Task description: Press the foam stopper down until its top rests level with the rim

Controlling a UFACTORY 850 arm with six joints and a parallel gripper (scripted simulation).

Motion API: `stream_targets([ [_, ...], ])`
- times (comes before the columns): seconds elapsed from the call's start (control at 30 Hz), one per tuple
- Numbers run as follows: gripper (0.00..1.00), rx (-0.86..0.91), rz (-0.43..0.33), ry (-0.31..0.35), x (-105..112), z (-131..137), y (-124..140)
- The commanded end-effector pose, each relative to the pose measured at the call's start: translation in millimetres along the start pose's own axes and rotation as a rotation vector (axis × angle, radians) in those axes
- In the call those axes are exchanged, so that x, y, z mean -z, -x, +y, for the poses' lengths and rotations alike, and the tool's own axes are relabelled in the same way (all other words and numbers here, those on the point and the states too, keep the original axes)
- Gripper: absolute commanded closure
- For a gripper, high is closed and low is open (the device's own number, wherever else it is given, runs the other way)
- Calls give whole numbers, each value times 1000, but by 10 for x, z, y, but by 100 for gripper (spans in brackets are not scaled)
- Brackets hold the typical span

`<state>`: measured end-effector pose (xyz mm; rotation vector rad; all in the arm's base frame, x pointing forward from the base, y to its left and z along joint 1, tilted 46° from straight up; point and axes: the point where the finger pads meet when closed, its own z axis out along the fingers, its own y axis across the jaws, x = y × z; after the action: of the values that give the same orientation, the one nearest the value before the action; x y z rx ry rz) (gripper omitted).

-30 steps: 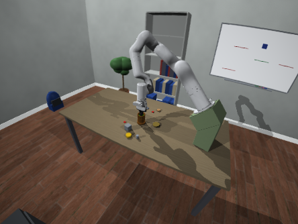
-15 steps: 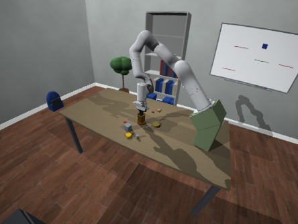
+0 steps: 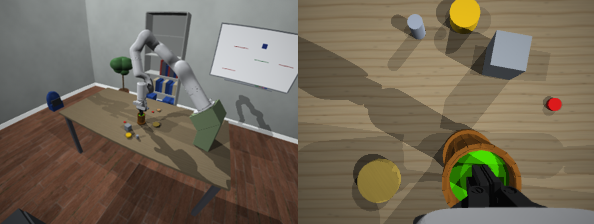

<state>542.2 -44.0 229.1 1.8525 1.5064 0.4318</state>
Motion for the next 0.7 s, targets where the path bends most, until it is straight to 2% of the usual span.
stream_targets([
  [0.0, 100, 0, 0, 1, 24, 4, -1],
  [0.67, 100, 0, 0, 1, 131, 4, -1],
])
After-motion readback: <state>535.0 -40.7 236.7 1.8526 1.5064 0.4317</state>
